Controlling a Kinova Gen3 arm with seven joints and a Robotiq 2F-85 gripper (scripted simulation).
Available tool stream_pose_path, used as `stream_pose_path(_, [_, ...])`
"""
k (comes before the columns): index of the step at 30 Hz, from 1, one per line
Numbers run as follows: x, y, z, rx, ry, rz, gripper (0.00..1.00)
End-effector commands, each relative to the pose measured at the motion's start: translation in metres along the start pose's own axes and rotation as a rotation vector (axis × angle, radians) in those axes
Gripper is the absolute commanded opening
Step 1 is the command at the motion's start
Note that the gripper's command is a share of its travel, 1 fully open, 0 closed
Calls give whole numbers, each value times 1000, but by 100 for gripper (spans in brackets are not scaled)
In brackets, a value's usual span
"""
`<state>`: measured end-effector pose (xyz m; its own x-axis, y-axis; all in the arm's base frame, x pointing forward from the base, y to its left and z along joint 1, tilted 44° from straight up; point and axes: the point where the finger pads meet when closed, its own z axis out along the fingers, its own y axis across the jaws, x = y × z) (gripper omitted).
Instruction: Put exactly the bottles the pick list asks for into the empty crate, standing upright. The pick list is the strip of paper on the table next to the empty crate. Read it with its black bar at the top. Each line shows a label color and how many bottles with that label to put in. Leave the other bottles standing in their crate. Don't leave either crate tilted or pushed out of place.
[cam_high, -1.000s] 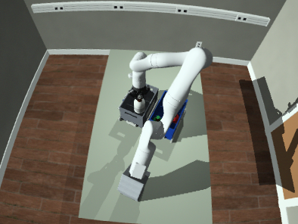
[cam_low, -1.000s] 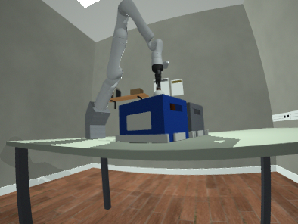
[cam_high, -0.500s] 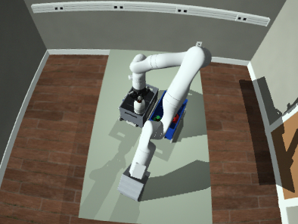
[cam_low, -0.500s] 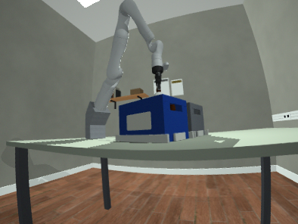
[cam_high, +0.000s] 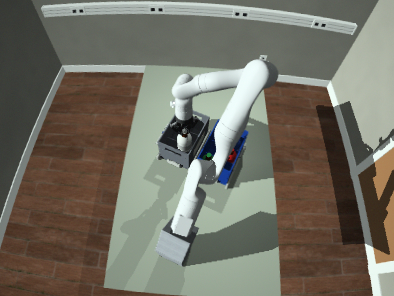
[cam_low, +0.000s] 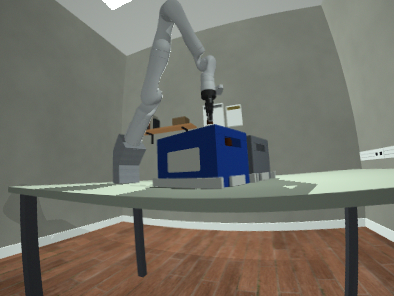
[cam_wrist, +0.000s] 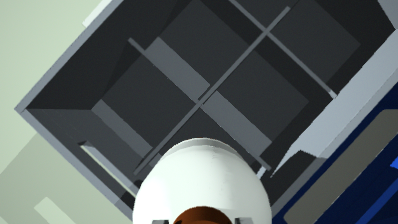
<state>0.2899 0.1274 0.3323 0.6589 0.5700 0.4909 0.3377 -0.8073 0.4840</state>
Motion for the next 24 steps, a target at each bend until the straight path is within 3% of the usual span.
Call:
stream_pose_path(1, [0, 0, 2, 0, 2, 0, 10])
stream_pose_path(24, [0, 0, 23, 0, 2, 0, 10])
